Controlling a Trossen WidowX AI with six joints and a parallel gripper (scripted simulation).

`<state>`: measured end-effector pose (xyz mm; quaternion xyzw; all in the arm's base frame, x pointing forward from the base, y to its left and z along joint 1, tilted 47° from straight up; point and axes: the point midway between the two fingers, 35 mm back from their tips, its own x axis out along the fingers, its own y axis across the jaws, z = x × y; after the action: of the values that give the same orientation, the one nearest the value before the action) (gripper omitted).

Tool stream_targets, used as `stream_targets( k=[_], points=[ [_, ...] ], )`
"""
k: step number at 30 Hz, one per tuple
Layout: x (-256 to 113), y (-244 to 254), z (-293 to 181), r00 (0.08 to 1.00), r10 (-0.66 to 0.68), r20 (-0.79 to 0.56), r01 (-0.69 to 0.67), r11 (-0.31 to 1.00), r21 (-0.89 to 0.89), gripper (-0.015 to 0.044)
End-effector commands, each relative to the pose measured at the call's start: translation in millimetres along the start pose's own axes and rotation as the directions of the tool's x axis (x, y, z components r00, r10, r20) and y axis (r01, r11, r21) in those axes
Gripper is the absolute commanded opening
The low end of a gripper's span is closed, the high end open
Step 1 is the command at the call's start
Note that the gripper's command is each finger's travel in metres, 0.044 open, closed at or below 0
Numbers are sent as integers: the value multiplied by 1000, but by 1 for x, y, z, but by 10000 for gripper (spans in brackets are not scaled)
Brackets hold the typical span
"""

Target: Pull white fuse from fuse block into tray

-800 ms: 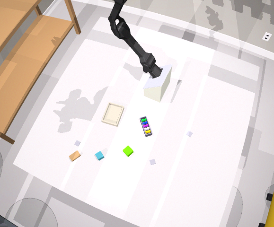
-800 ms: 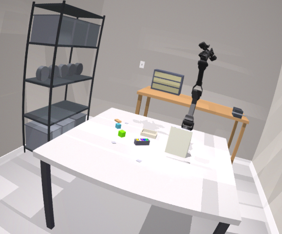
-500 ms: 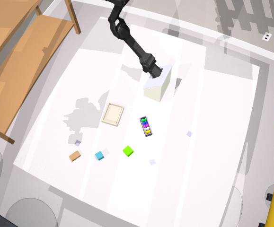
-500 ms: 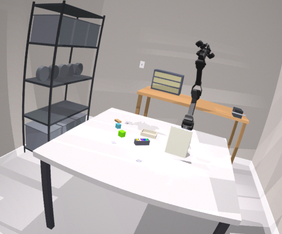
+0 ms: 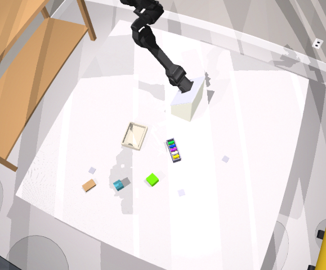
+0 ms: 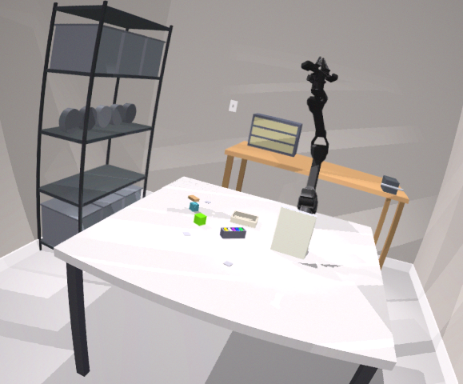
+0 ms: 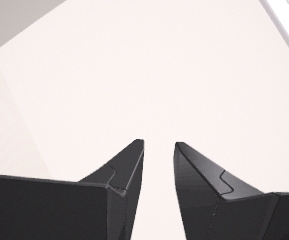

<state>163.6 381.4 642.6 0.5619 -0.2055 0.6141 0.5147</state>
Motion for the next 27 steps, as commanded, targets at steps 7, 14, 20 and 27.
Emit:
stream_targets(
  k=[7, 14, 20, 27],
  points=[
    [-51, -149, -19, 904, -418, -88, 413, 908, -75, 72],
    [-119, -248, -11, 715, -693, -90, 678, 719, -150, 72],
    [-194, -319, 7, 489, -871, -50, 848, 488, -205, 72],
    [-296, -377, 40, 177, -984, 30, 954, 164, -249, 72]
  ],
)
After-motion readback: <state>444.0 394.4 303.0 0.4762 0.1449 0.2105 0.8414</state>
